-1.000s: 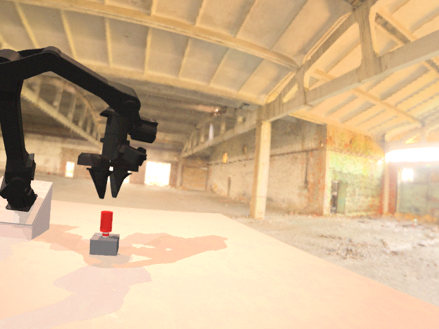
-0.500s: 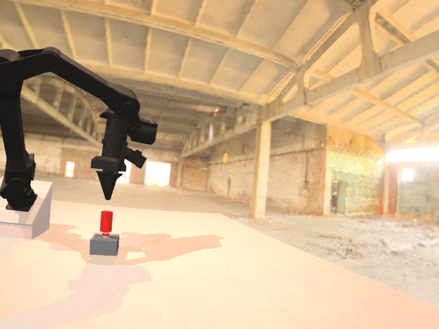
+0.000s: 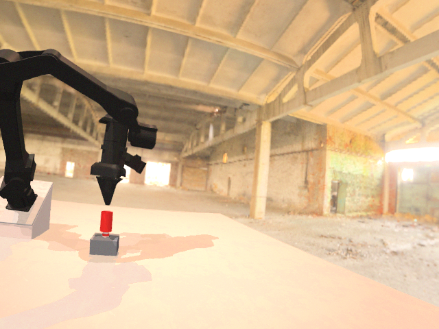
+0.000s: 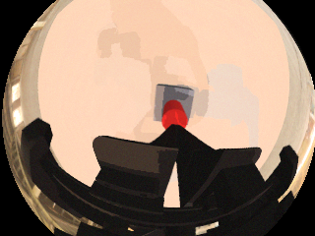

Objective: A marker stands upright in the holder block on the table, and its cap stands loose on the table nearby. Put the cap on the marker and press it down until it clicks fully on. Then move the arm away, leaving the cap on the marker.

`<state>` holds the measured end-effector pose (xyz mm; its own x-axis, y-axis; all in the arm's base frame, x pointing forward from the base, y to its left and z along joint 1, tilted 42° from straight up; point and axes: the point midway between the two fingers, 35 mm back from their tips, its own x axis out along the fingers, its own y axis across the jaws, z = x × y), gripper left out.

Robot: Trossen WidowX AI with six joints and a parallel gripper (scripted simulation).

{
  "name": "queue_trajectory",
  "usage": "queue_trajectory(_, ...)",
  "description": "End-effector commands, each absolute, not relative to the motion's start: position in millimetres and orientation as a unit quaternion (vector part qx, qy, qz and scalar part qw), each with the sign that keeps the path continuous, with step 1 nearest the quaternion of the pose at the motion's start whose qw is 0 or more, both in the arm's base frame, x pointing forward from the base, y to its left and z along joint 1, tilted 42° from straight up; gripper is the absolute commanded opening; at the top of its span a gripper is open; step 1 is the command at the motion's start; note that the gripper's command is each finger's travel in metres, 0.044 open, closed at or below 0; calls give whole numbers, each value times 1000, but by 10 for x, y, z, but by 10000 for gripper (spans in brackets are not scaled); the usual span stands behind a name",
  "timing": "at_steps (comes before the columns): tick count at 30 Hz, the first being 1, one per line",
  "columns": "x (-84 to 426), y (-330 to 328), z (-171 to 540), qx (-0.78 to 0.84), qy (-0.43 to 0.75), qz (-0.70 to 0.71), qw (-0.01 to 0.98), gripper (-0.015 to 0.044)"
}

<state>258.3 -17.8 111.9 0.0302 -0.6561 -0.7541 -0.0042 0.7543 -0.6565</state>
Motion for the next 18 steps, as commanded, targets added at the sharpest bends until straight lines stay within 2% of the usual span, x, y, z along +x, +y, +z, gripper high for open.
queue_trajectory(1, 2585, -219, 1080, -255, 652, -243, 672, 0)
queue_trajectory(18, 2602, -328, 946, -253, 651, -242, 674, 0)
